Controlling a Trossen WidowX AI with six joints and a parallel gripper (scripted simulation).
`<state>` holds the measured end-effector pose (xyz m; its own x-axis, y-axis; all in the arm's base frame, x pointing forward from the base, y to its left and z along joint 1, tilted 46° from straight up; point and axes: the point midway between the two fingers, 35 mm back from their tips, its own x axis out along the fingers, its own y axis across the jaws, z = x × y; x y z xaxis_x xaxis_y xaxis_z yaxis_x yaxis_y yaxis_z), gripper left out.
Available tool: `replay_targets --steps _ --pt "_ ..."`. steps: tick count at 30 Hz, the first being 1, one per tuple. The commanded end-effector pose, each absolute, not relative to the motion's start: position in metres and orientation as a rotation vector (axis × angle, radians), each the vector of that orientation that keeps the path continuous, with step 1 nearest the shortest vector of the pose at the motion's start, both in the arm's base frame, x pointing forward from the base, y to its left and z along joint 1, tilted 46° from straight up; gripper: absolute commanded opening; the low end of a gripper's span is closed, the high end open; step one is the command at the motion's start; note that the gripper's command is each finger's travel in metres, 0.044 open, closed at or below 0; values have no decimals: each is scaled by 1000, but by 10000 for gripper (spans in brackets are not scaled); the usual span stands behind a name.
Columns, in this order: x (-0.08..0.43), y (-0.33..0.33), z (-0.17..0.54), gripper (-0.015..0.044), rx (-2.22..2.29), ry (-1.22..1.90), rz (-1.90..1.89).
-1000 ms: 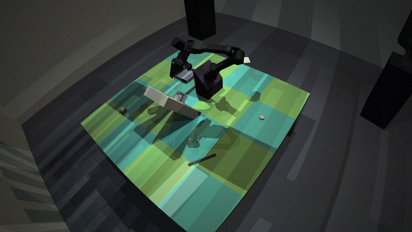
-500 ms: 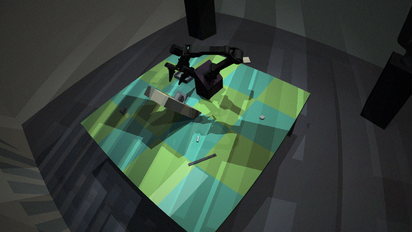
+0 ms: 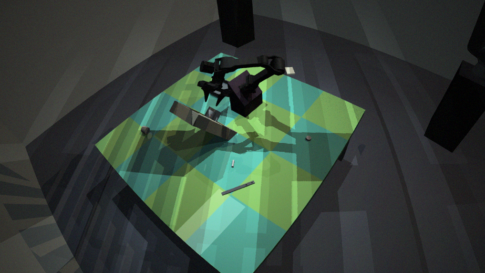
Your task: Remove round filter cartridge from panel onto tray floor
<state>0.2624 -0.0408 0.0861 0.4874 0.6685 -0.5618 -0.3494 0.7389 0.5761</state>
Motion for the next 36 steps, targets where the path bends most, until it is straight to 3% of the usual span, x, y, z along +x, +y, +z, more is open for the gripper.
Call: replay_targets --steps 1,36 --pt "251 -30 74 305 645 1012 552" --pt "272 4 45 305 645 1010 553"
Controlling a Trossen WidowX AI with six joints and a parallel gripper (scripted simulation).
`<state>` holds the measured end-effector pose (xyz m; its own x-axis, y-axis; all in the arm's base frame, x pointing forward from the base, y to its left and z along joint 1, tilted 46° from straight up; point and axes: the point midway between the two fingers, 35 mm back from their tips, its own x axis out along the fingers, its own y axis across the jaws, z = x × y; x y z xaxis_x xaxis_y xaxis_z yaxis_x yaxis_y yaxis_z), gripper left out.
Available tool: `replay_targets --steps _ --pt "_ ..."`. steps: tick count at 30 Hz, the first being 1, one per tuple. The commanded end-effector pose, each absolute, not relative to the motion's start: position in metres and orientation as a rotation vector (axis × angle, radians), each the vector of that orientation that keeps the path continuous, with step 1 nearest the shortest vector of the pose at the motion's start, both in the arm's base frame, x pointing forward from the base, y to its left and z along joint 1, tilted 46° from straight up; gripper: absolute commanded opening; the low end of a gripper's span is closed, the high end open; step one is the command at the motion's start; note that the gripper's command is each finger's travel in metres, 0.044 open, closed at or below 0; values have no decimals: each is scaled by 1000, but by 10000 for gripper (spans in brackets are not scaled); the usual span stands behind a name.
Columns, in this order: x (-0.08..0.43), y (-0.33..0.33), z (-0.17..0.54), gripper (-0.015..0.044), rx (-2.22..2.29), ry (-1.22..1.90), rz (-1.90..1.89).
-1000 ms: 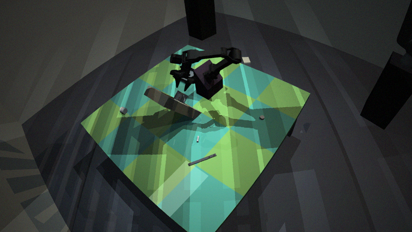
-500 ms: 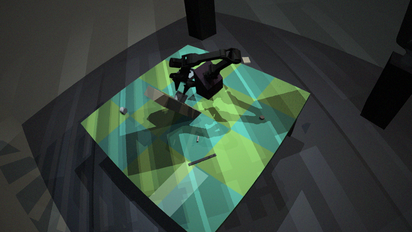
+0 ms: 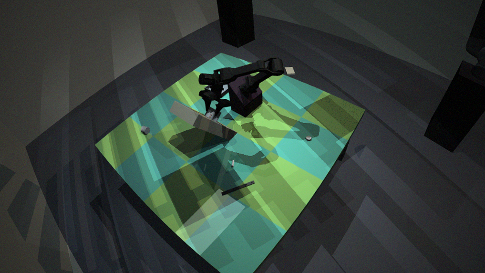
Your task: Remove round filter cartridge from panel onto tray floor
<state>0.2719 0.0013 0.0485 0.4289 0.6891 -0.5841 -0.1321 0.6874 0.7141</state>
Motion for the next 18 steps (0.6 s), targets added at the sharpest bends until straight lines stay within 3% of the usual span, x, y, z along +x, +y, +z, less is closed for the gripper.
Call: replay_targets --steps 1,3,13,18 --pt "272 4 45 305 645 1010 553" --pt "272 2 48 252 642 1005 559" --pt "272 2 48 186 642 1005 559" --pt "274 1 49 54 642 1006 559"
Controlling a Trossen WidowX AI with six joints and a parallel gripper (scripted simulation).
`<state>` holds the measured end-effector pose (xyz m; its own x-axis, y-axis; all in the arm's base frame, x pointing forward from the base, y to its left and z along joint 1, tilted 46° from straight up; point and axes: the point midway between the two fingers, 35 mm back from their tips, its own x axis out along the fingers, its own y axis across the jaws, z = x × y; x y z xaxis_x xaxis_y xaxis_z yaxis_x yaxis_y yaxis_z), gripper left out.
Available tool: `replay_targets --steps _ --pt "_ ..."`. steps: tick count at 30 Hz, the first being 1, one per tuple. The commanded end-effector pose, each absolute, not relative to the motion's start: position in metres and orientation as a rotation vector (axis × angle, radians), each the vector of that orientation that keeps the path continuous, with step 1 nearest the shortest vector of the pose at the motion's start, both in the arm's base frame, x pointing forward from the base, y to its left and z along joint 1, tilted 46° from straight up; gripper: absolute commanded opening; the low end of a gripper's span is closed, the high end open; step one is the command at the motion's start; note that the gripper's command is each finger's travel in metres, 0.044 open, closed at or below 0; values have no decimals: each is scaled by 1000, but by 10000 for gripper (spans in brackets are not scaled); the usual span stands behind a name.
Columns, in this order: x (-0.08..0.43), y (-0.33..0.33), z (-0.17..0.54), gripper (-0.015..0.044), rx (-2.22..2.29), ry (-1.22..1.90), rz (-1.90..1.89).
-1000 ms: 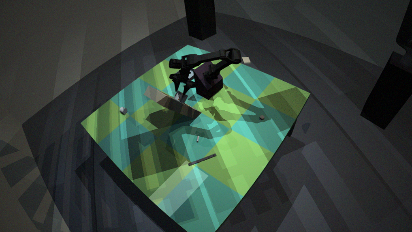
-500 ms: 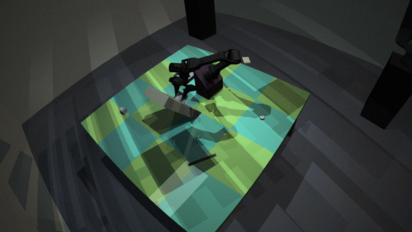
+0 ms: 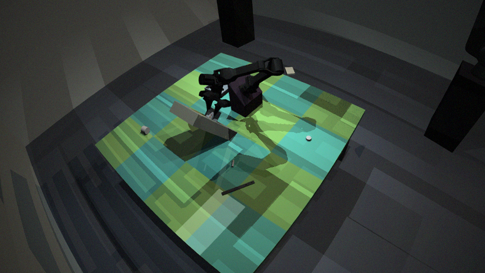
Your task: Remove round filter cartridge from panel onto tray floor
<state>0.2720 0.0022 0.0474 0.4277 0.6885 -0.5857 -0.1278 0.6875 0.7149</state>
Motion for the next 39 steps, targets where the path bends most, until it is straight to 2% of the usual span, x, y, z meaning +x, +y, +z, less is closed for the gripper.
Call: replay_targets --steps 1,2,3,11,28,39 --pt "276 0 51 28 642 1006 559" --pt "278 -2 53 2 643 1006 558" --pt "280 -4 55 0 643 1007 558" --pt "286 -17 66 0 641 1010 552" --pt "253 -74 116 0 643 1012 553" --pt "261 -99 89 0 640 1012 552"
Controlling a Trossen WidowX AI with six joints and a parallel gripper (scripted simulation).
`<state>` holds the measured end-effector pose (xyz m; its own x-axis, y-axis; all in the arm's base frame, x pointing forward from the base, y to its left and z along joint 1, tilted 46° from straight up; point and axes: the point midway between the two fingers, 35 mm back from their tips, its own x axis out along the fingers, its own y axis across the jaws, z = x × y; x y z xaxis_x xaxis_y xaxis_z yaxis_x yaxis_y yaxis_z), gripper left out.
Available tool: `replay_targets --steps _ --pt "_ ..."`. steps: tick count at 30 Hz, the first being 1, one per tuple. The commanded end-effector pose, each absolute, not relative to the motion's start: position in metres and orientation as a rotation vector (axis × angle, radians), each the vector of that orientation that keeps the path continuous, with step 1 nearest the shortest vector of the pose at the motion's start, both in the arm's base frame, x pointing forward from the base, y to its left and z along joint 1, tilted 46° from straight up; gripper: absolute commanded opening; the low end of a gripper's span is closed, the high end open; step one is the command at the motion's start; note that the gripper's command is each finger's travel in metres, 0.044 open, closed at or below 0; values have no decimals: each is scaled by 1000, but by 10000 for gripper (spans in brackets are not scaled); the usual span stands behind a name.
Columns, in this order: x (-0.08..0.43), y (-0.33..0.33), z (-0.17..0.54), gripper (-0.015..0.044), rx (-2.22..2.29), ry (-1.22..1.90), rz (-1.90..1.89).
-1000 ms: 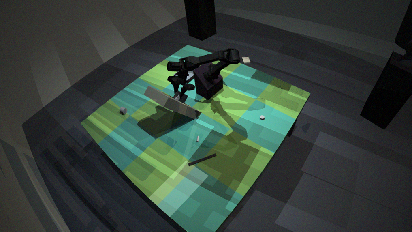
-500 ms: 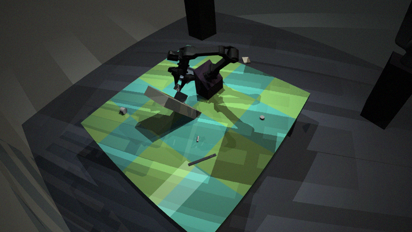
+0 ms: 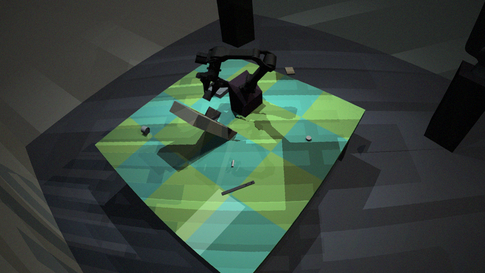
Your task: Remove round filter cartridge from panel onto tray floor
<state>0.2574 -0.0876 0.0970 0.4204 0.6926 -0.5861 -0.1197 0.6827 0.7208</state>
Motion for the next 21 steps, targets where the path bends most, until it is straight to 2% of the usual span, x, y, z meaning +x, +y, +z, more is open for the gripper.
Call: replay_targets --steps 1,13,21 --pt "262 -102 85 0 640 1012 552" --pt "264 -120 53 0 656 1022 551" --pt "239 -164 12 0 802 1189 269"
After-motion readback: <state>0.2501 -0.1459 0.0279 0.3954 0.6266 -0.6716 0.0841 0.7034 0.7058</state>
